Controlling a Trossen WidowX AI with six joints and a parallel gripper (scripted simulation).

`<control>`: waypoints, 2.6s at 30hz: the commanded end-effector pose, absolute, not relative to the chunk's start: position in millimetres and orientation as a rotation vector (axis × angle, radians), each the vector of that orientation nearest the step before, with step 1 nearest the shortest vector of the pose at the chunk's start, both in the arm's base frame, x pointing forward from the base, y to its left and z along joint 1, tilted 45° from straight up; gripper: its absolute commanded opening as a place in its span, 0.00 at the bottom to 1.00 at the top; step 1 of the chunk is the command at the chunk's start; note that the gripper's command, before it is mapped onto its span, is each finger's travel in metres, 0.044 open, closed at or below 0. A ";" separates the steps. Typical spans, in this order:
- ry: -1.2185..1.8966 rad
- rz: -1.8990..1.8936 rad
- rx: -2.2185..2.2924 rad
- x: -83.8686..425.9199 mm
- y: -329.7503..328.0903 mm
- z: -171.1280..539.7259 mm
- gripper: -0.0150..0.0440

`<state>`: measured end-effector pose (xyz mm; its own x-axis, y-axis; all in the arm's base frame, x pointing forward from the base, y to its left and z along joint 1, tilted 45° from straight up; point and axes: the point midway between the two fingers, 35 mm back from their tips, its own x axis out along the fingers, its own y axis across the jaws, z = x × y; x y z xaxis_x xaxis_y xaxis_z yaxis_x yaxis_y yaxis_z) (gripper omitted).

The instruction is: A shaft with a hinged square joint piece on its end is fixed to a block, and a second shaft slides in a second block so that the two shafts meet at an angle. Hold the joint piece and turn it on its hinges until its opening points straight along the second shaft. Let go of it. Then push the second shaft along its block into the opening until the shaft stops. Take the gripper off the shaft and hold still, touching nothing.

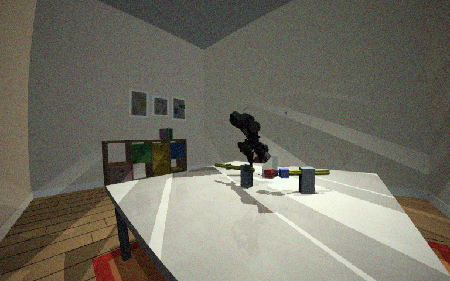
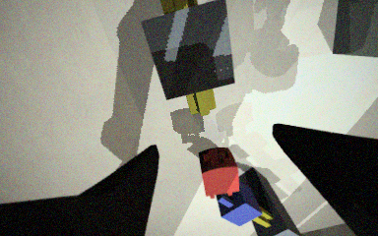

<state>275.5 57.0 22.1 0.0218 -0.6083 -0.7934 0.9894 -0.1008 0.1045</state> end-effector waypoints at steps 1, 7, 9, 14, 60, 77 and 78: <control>0.607 -1.495 0.820 273.4 43.1 8.4 1.00; 0.604 -1.496 0.818 271.0 21.9 -11.0 1.00; 0.604 -1.496 0.818 270.6 19.5 -13.1 1.00; 0.604 -1.495 0.819 272.9 26.6 -19.5 1.00; 0.604 -1.494 0.822 280.9 50.6 -85.3 0.64; 0.604 -1.494 0.822 280.9 50.6 -85.3 0.56; 0.604 -1.494 0.822 280.9 50.6 -85.3 0.56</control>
